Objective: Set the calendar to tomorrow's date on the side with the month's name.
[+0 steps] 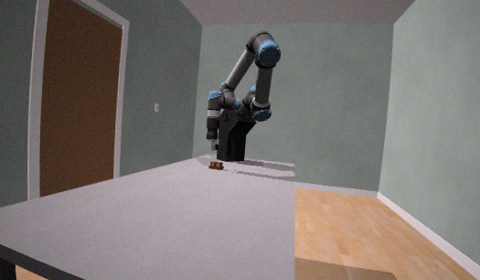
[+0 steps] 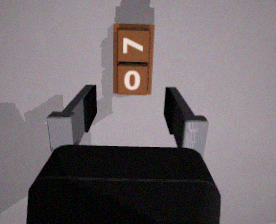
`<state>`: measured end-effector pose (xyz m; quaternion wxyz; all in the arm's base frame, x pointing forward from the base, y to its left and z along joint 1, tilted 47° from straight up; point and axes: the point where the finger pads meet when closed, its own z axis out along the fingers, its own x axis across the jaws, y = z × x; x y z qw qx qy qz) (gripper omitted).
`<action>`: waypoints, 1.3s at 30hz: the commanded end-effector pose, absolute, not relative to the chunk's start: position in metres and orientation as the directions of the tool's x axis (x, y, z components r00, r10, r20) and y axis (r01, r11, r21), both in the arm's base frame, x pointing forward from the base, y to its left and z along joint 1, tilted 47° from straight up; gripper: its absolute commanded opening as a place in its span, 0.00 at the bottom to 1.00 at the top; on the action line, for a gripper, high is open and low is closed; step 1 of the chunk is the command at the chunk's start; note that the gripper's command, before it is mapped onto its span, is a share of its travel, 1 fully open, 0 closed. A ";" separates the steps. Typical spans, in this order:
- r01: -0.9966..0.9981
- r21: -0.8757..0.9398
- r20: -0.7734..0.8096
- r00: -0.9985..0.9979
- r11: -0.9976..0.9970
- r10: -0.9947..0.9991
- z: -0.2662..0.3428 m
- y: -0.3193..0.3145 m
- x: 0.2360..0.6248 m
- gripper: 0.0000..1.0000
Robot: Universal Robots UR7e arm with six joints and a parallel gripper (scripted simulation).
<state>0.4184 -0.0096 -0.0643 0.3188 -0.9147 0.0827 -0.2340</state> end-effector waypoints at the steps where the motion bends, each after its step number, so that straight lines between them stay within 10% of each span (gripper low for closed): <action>1: -0.002 -0.622 0.376 0.876 -0.783 -0.301 -0.064 -0.010 0.419 1.00; 39: -0.002 -0.622 0.376 0.876 -0.783 -0.301 -0.018 -0.046 0.386 1.00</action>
